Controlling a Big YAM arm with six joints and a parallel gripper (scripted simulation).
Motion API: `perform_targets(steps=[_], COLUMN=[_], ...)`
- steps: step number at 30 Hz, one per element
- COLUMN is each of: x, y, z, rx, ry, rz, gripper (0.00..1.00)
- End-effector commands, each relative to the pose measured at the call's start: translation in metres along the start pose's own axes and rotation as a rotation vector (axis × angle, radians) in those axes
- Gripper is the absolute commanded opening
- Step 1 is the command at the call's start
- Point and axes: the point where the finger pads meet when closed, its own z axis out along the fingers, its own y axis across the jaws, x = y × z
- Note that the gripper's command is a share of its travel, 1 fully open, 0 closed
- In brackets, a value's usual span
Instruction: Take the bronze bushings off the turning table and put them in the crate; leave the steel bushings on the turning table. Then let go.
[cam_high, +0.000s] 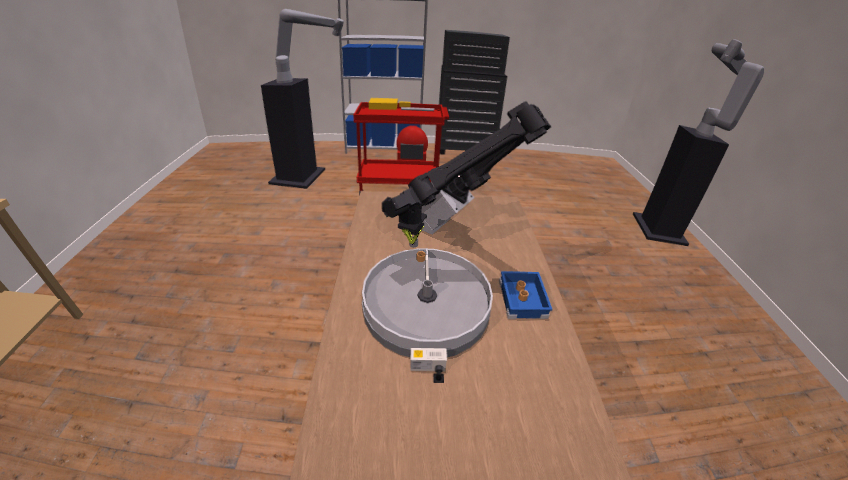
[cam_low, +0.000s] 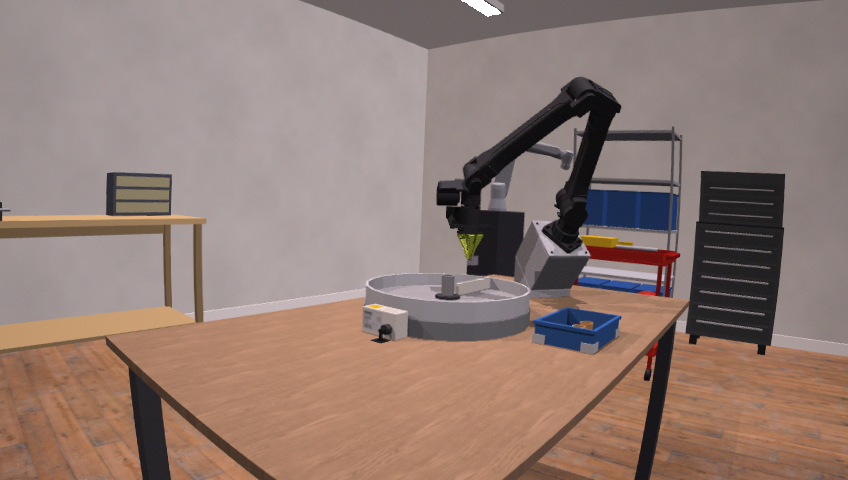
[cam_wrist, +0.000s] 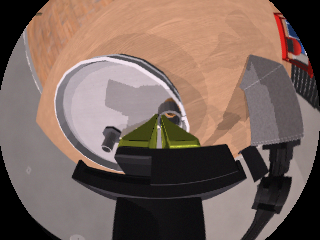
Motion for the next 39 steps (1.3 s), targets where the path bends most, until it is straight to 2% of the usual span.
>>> perform_targets(steps=[1,8,9,39], x=[-0.004,-0.003,-0.002,-0.003], y=[0.024,0.024,0.012,0.013], z=[-0.033,-0.041,-0.035,-0.036], rx=[-0.061,-0.061,-0.043,-0.049], ry=[-0.029,-0.030,-0.021,-0.023], rz=[-0.051,-0.051,-0.036,-0.036], gripper=[0.00,0.00,0.00,0.00])
